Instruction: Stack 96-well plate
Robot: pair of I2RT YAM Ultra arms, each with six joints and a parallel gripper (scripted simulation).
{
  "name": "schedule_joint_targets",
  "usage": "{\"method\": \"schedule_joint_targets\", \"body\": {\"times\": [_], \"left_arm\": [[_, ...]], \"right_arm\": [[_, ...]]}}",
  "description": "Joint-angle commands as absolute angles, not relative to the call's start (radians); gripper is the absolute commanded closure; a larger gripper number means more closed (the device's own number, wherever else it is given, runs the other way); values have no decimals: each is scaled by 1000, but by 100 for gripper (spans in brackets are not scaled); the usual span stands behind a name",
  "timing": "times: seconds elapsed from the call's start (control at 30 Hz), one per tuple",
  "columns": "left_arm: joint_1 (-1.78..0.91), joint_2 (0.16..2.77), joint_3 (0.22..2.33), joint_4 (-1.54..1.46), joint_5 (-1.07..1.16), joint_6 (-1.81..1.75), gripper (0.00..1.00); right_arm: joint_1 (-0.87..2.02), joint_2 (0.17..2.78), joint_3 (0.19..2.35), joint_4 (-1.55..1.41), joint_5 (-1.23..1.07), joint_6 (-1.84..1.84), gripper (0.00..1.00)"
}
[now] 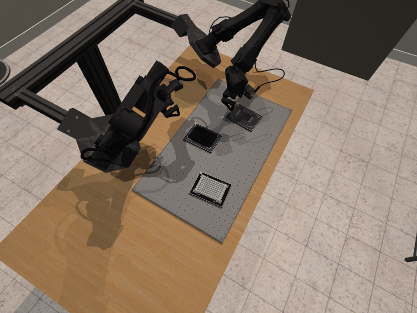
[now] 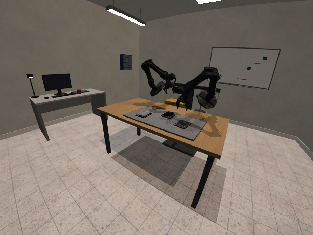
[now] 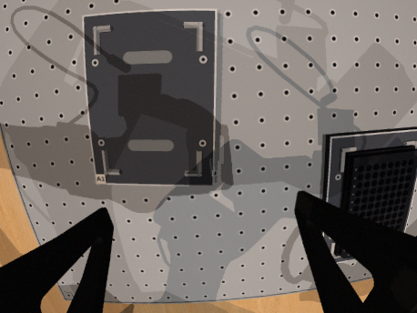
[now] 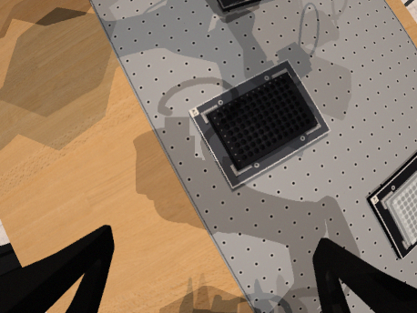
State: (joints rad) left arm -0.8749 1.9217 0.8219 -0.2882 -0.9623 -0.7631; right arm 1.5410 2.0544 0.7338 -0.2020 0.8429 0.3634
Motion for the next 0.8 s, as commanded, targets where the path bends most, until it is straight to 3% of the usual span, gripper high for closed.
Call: {"method": "schedule_joint_targets", "body": {"times": [0.0,0.37,0.67,0.77], "left_arm": [[-824,1805,717,-142,-982,-527,0],[-581,1432,466,107,-828,-43,0],[-352,1114,370,195,-632,227,0],[-221,977,367,212,-452,346,0]], "right_arm": [[1423,2116,775,10,827,129,0],[1124,2237,772,324,762,-148,0],[1043,2279,771,412,741,-214,0],[1040,2285,774,428,737,-224,0]]}}
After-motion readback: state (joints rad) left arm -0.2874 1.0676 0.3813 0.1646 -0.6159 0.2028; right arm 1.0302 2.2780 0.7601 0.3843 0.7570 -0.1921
